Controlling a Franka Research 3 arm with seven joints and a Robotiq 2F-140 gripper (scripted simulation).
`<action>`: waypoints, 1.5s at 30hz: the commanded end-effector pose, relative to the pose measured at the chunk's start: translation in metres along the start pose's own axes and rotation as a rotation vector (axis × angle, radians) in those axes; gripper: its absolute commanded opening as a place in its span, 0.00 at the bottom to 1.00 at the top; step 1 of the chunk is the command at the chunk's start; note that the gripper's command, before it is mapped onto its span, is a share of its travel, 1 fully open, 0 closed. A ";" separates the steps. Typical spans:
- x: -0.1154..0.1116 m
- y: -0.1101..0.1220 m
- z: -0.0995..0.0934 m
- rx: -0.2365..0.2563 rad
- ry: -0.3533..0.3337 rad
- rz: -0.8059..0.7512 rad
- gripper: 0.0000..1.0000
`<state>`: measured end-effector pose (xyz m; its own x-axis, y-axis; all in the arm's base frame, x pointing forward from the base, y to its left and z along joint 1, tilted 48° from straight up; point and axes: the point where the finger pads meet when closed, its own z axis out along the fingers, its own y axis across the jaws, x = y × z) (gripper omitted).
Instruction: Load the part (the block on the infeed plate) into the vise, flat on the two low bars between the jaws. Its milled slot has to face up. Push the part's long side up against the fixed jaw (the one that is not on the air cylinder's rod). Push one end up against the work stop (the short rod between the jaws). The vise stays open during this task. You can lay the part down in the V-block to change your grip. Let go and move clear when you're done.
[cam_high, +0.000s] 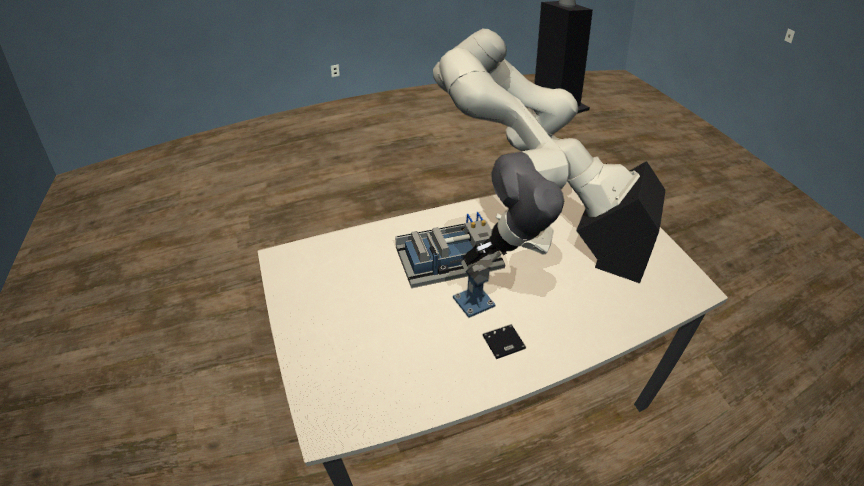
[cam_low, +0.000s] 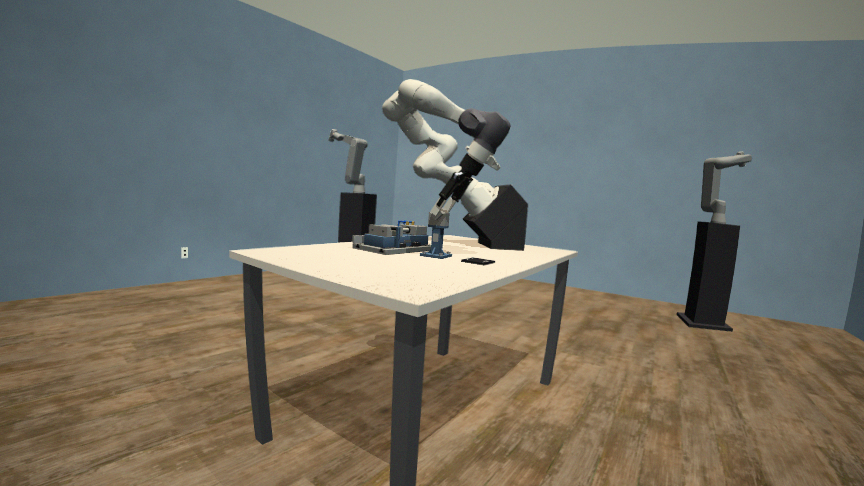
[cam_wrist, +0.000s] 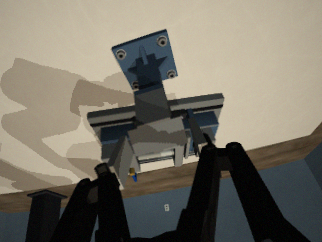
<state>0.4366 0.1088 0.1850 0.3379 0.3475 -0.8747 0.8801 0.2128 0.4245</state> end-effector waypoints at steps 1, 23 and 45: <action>0.005 0.001 -0.001 -0.003 0.044 -0.012 0.51; 0.000 0.001 0.000 -0.002 0.207 -0.013 0.51; -0.004 0.001 0.001 -0.001 0.405 -0.013 0.51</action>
<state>0.4339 0.1026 0.1918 0.2105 0.6509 -0.7294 0.8792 0.2002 0.4323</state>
